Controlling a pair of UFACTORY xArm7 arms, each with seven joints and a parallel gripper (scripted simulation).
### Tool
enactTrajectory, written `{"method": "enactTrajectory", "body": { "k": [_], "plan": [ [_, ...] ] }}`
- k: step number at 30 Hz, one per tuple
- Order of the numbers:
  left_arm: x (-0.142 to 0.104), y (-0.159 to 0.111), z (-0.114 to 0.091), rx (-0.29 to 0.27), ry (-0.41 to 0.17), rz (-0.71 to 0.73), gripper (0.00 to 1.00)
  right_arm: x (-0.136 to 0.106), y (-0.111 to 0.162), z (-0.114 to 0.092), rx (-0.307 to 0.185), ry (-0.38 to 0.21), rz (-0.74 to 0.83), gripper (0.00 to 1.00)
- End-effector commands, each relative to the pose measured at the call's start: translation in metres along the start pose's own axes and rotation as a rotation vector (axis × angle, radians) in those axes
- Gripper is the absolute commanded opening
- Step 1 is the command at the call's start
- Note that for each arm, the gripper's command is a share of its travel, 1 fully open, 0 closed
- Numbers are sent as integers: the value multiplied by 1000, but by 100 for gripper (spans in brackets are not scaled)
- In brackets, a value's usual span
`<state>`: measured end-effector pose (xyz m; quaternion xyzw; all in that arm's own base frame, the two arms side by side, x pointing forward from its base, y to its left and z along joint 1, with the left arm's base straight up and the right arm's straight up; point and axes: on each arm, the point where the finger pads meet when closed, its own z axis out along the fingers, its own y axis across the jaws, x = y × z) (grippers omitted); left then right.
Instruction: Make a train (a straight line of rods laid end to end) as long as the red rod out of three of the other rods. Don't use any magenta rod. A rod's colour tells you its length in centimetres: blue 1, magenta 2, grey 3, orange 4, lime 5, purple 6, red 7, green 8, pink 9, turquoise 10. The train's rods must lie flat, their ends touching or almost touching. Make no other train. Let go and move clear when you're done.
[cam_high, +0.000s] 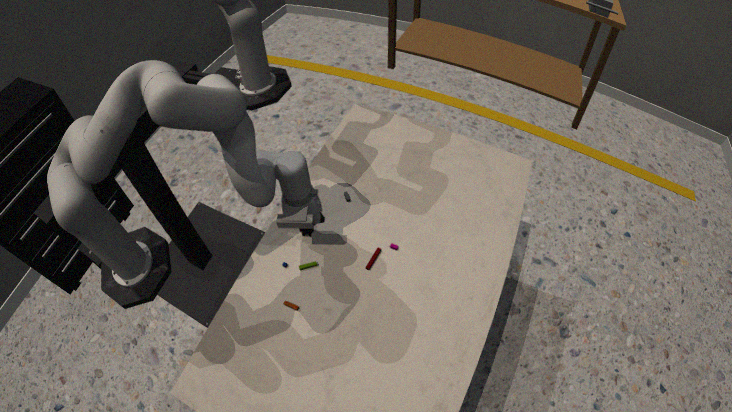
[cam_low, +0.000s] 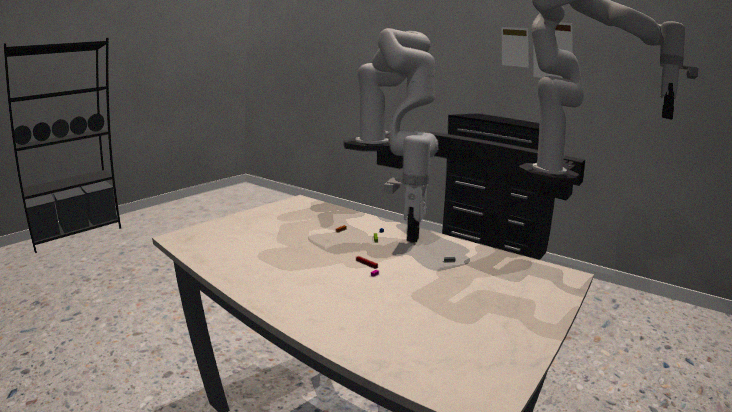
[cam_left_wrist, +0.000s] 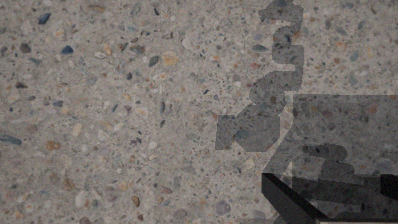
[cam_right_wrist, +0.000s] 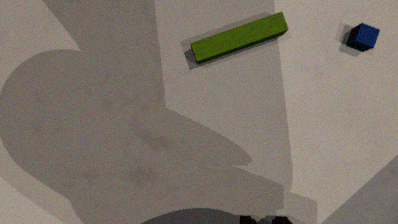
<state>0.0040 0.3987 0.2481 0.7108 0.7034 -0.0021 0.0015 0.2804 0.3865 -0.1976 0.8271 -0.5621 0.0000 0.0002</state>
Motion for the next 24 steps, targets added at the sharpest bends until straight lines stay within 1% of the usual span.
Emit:
{"method": "enactTrajectory", "body": {
  "k": [1, 2, 6, 7, 9, 10, 12, 13, 15, 16, 24],
  "plan": [
    [1, 0, -2, -1, 5, 0, 100, -1, -2, -2, 4, -2, 0, 6],
    [1, 0, -2, -1, 5, 0, 100, -1, -2, -2, 4, -2, 0, 10],
    [1, 0, -2, -1, 5, 0, 100, -1, -2, -2, 4, -2, 0, 10],
    [1, 0, -2, -1, 5, 0, 100, -1, -2, -2, 4, -2, 0, 14],
    [1, 0, -2, -1, 5, 0, 100, -1, -2, -2, 4, -2, 0, 14],
    [1, 0, -2, -1, 5, 0, 100, -1, -2, -2, 4, -2, 0, 18],
    [1, 0, -2, -1, 5, 0, 100, -1, -2, -2, 4, -2, 0, 18],
    [1, 0, -2, -1, 5, 0, 100, -1, -2, -2, 4, -2, 0, 22],
    [1, 0, -2, -1, 5, 0, 100, -1, -2, -2, 4, -2, 0, 22],
    [1, 0, -2, -1, 5, 0, 100, -1, -2, -2, 4, -2, 0, 26],
    [1, 0, -2, -1, 5, 0, 100, -1, -2, -2, 4, -2, 0, 26]
  ]
}}
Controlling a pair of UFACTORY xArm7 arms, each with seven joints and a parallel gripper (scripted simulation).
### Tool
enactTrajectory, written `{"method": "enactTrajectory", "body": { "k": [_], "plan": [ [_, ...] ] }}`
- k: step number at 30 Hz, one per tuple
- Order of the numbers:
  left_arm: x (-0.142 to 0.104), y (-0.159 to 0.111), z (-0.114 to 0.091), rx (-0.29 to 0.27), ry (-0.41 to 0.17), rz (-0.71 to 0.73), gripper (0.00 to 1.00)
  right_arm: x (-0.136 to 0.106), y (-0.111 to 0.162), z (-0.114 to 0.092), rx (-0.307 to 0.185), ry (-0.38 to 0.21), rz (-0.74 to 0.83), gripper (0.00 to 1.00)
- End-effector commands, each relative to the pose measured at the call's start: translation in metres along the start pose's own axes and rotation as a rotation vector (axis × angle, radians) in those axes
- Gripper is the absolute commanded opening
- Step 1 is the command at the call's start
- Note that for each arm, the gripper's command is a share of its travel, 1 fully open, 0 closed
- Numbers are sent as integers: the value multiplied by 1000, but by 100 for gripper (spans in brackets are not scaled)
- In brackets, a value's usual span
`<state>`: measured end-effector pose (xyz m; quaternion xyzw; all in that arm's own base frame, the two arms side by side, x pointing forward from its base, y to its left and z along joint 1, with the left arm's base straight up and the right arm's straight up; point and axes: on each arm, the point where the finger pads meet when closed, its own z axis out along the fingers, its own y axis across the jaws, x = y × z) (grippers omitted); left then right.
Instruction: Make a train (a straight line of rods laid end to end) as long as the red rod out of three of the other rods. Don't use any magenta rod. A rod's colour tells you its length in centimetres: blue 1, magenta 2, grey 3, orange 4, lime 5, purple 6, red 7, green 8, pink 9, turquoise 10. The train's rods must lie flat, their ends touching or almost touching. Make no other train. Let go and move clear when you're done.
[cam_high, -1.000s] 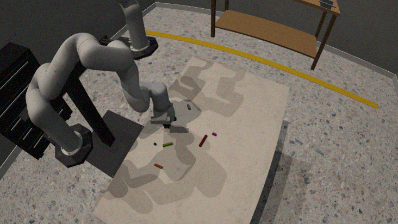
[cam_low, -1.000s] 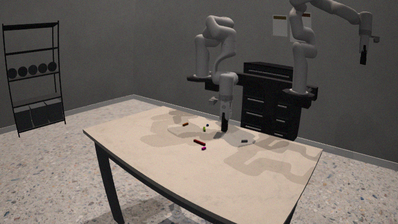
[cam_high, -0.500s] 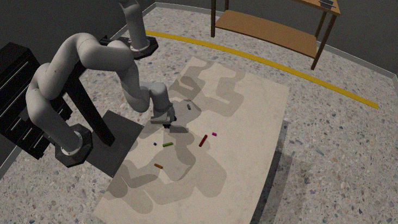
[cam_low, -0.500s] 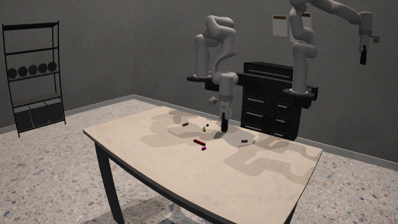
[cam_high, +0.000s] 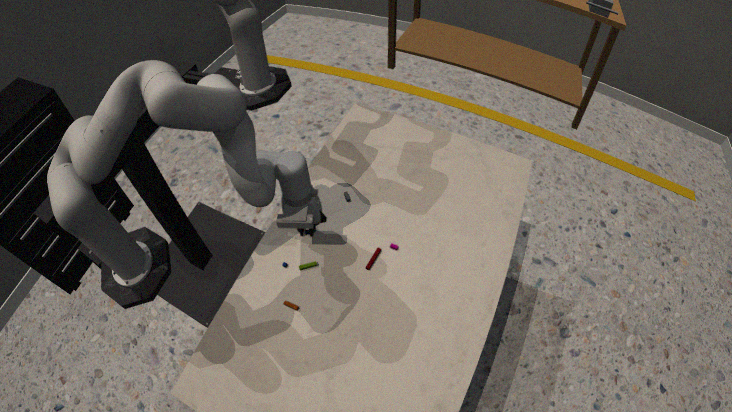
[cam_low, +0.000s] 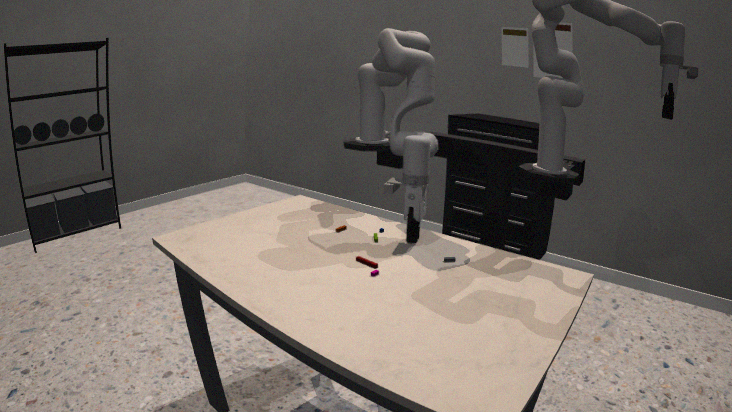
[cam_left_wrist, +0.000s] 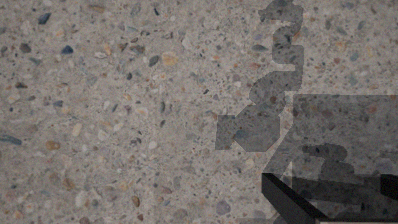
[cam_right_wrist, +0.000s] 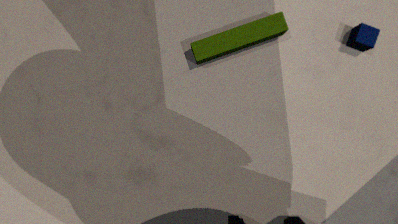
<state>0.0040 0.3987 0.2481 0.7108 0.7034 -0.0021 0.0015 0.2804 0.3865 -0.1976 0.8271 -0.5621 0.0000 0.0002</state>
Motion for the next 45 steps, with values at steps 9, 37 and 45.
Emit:
{"method": "enactTrajectory", "body": {
  "k": [9, 37, 45],
  "plan": [
    [1, 0, -2, -1, 5, 0, 100, -1, -2, -9, 4, -2, 0, 26],
    [1, 0, -2, -1, 5, 0, 100, -1, -2, -92, 4, -3, 0, 100],
    [1, 0, -2, -1, 5, 0, 100, -1, -2, -92, 4, -3, 0, 100]
  ]
}}
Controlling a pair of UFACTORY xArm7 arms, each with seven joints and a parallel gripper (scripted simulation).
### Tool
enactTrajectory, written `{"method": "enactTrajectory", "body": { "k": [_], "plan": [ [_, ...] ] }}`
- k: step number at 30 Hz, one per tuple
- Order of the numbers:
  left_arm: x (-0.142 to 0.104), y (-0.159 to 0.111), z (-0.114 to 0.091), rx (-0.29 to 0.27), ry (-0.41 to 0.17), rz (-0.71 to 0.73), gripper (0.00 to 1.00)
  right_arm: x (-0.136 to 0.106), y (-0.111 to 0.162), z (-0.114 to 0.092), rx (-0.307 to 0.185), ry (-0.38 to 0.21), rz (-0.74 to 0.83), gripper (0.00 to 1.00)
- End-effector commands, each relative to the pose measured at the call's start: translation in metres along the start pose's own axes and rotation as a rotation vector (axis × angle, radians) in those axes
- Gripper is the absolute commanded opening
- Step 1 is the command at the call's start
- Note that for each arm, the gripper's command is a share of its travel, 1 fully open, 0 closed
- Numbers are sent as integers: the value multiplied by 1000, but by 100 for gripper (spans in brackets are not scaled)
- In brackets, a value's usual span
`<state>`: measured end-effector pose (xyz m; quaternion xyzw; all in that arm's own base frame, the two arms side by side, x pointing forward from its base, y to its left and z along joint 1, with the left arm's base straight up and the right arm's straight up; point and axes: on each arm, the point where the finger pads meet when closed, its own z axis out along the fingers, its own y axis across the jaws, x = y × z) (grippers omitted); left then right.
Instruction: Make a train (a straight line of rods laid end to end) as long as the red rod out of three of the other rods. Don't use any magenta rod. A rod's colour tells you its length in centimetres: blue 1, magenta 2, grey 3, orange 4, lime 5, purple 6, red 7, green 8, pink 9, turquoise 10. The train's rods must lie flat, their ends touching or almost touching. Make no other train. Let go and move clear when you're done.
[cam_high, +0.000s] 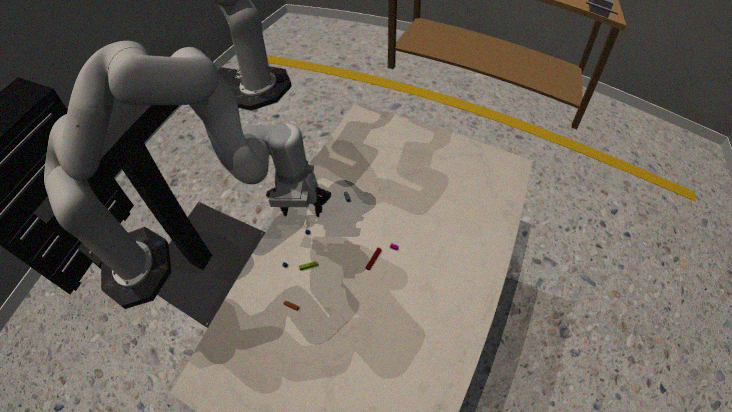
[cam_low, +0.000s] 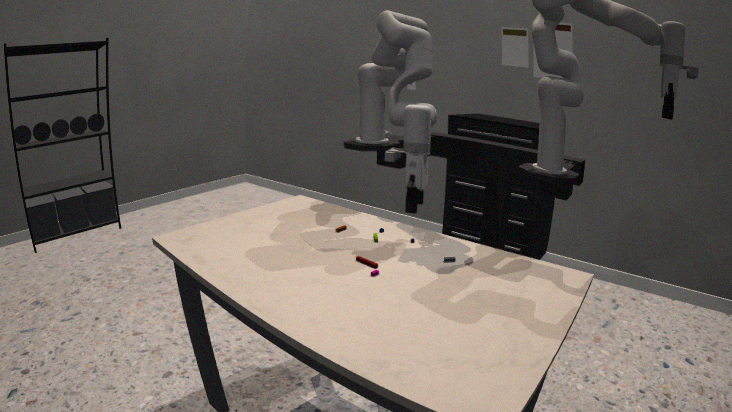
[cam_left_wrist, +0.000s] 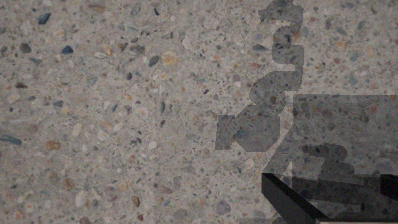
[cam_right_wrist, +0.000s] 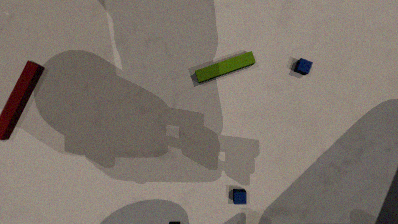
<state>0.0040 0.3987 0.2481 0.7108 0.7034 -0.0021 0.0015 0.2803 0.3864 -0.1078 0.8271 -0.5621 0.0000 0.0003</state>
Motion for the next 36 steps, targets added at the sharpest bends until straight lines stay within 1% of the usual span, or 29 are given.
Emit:
{"method": "enactTrajectory", "body": {
  "k": [1, 12, 14, 18, 19, 21, 22, 36],
  "plan": [
    [1, 0, -2, -1, 5, 0, 100, -1, -2, -2, 4, -3, 0, 100],
    [1, 0, -2, -1, 5, 0, 100, -1, -2, -2, 4, -3, 1, 100],
    [1, 0, -2, -1, 5, 0, 100, 0, -1, -1, 3, -3, 25, 100],
    [1, 0, -2, -1, 5, 0, 100, 10, 2, 2, -4, -8, 201, 100],
    [1, 0, -2, -1, 5, 0, 100, 11, 3, 3, -5, -8, 226, 100],
    [1, 0, -2, -1, 5, 0, 100, 11, 3, 3, -5, -8, 226, 100],
    [1, 0, -2, -1, 5, 0, 100, 16, 4, 5, -8, -9, 317, 100],
    [1, 0, -2, -1, 5, 0, 100, 42, 13, 13, -19, -11, 776, 100]
  ]
}}
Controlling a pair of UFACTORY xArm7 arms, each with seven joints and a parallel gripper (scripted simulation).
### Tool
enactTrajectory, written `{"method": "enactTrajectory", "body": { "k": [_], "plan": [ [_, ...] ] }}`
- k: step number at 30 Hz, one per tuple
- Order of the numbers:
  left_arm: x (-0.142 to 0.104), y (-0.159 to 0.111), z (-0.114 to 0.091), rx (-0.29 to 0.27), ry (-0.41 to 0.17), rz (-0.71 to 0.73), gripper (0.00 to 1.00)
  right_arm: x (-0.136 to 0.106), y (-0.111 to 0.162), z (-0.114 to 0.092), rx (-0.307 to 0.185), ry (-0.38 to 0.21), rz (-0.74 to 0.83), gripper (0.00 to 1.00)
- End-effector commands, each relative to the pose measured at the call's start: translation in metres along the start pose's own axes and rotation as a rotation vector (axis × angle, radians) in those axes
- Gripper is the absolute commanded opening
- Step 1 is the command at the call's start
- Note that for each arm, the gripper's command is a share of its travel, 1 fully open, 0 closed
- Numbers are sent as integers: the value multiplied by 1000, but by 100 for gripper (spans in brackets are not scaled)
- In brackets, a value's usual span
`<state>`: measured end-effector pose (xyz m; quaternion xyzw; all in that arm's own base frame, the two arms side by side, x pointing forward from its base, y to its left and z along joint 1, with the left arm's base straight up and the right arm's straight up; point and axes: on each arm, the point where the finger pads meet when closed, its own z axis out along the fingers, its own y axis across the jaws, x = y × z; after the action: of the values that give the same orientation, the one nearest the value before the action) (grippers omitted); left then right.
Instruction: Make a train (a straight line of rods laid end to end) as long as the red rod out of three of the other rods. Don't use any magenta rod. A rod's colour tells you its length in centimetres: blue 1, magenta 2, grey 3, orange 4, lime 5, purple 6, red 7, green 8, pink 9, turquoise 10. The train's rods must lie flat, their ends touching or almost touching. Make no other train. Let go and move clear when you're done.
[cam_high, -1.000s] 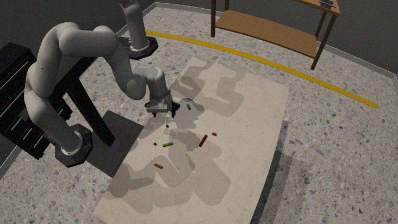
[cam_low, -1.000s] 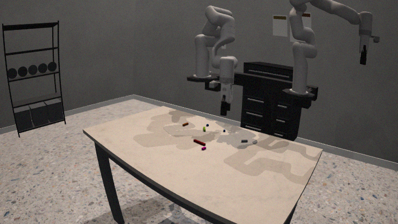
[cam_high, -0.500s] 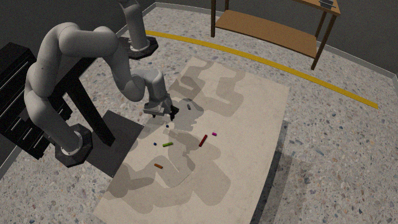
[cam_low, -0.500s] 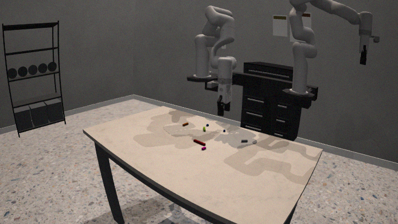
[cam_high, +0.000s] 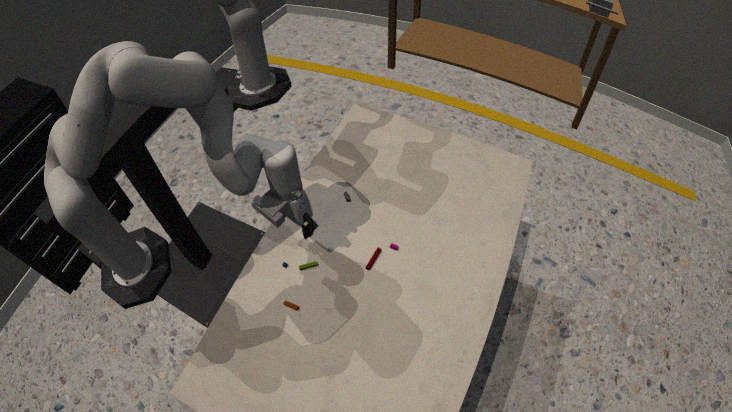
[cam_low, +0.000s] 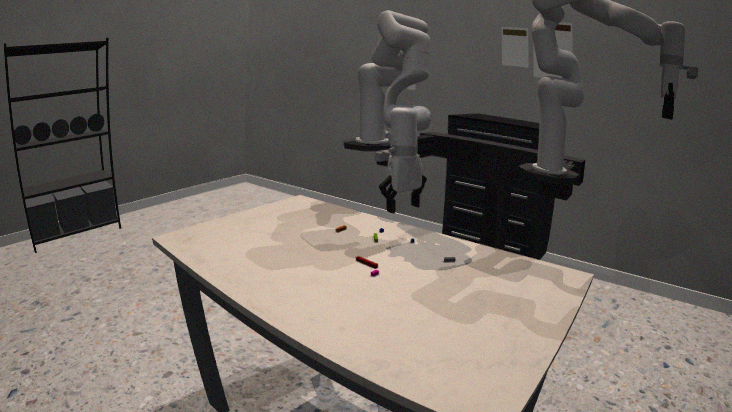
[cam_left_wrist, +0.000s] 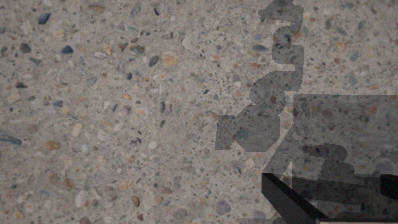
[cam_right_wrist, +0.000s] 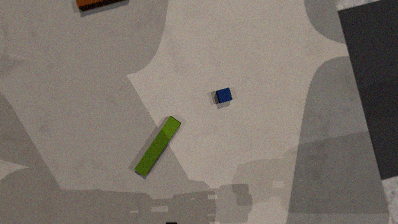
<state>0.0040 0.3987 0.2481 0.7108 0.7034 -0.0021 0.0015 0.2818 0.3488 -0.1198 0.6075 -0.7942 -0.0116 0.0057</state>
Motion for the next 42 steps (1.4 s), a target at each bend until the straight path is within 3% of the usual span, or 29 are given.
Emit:
{"method": "enactTrajectory", "body": {
  "k": [1, 17, 19, 20, 34, 40, 41, 42],
  "plan": [
    [1, 0, -2, -1, 5, 0, 100, 6, -3, 1, 4, -1, 134, 100],
    [1, 0, -2, -1, 5, 0, 100, 40, -14, 8, 7, -4, 683, 100],
    [1, 0, -2, -1, 5, 0, 100, 40, -14, 8, 7, -4, 683, 100],
    [1, 0, -2, -1, 5, 0, 100, 46, -16, 9, 9, -5, 780, 100],
    [1, 0, -2, -1, 5, 0, 100, 76, -25, 12, 23, -14, 1230, 100],
    [1, 0, -2, -1, 5, 0, 100, 79, -26, 13, 25, -16, 1278, 100],
    [1, 0, -2, -1, 5, 0, 100, 79, -26, 13, 25, -16, 1278, 26],
    [1, 0, -2, -1, 5, 0, 100, 79, -26, 13, 25, -16, 1278, 26]
  ]
}}
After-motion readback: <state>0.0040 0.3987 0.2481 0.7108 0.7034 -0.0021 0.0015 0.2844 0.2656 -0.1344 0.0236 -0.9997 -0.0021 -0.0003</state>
